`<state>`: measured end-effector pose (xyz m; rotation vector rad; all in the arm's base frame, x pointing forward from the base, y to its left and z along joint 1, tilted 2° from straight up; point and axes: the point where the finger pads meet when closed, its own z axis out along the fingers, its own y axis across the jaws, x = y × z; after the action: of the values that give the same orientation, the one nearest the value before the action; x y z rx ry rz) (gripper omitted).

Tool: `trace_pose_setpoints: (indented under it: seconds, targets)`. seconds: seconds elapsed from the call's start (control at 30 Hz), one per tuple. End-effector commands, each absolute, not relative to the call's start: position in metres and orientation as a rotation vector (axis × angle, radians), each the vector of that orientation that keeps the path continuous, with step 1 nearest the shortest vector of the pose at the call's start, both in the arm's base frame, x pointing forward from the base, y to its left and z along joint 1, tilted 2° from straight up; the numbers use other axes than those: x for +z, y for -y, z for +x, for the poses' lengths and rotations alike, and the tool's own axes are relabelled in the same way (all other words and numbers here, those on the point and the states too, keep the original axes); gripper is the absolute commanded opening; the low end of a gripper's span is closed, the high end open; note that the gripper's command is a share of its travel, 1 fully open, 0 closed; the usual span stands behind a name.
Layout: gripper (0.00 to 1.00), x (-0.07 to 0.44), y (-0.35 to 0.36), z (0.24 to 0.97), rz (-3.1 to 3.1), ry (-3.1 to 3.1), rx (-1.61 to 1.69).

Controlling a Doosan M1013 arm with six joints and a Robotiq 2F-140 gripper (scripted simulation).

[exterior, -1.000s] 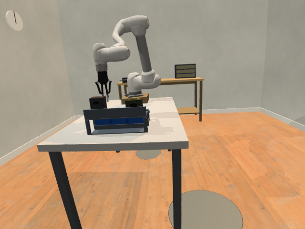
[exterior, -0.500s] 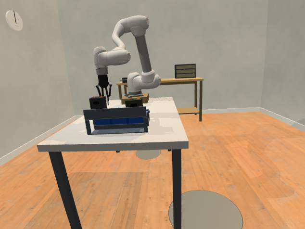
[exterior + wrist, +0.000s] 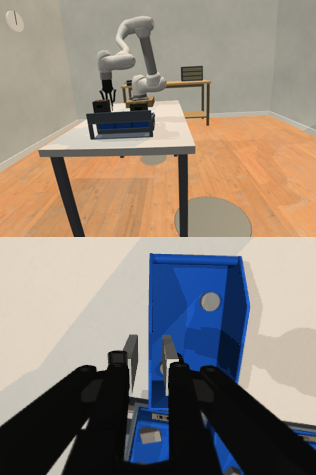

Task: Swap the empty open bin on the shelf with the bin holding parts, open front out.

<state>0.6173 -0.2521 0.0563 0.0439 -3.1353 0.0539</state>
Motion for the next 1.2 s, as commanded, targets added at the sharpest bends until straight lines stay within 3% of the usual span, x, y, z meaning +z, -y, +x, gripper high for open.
trace_pose_setpoints:
  seconds: [0.0,1.17]
  targets:
    - [0.24,0.0546,0.2521,0.6173,0.044,3.135,0.054]
    - [0.24,0.0491,0.2523,0.6173,0.044,3.135,0.054]
